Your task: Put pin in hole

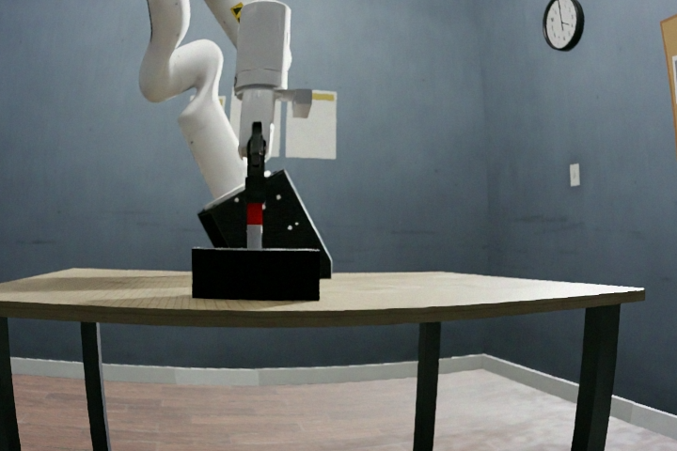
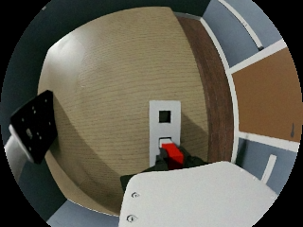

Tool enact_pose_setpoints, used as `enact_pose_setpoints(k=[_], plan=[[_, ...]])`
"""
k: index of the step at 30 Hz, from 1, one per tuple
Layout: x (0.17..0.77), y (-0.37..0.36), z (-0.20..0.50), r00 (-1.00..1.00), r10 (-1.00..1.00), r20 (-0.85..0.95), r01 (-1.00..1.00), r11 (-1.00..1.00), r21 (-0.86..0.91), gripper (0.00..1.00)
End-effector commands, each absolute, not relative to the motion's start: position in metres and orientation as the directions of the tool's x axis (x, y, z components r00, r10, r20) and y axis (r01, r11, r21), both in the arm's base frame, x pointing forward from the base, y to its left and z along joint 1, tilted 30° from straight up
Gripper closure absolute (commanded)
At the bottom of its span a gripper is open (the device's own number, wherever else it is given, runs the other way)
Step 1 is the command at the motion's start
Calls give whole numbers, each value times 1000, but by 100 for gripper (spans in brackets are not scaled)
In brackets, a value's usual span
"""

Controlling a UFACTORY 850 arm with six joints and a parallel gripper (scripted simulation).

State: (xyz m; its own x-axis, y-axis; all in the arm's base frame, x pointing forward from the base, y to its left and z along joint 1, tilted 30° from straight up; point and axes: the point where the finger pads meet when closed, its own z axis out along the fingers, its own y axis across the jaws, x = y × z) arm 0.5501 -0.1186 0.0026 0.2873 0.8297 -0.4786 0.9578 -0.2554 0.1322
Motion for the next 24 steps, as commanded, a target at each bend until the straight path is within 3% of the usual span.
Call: enact_pose_setpoints(k=[1, 15, 16, 24], plan=[[553, -83, 64, 289, 830, -477, 957, -255, 135, 100], [553, -69, 89, 289, 830, -477, 957, -255, 135, 100], [554, -46, 130, 289, 831, -476, 957, -254, 138, 100], [554, -46, 130, 289, 831, -476, 957, -254, 138, 100]])
